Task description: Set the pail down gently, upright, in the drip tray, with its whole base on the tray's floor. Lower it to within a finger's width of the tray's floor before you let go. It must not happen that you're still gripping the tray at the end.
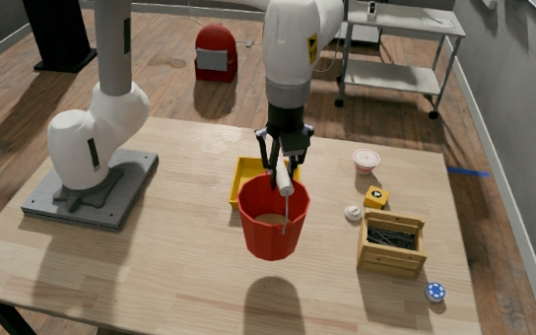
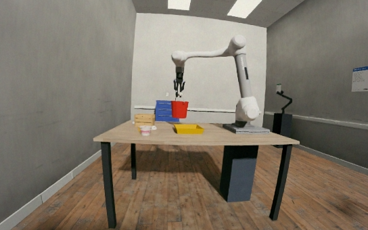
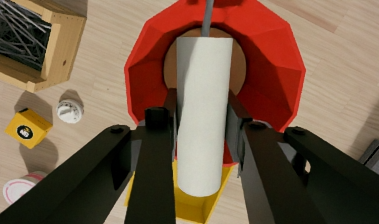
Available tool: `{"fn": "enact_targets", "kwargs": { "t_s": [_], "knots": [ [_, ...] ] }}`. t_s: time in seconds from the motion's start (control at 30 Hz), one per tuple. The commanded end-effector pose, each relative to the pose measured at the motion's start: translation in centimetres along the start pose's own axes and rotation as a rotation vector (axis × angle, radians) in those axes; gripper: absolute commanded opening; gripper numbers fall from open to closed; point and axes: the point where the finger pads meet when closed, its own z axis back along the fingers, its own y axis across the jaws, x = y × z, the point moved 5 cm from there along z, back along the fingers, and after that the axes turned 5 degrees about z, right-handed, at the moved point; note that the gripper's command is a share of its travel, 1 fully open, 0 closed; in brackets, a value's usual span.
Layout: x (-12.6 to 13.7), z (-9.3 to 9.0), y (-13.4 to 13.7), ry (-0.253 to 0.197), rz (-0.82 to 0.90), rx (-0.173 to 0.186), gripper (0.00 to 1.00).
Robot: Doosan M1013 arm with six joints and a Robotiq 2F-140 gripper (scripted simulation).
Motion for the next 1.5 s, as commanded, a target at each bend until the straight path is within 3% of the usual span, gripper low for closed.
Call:
{"fn": "enact_targets", "kwargs": {
  "t_s": [0.0,0.87,1.47],
  "knots": [
    [0.2,0.1,-0.1,0.001,0.0,-0.002,0.1],
    [3.3,0.1,-0.9,0.001,0.0,-0.002,0.1],
    [7.0,0.1,-1.9,0.001,0.0,-0.002,0.1]
  ]
}}
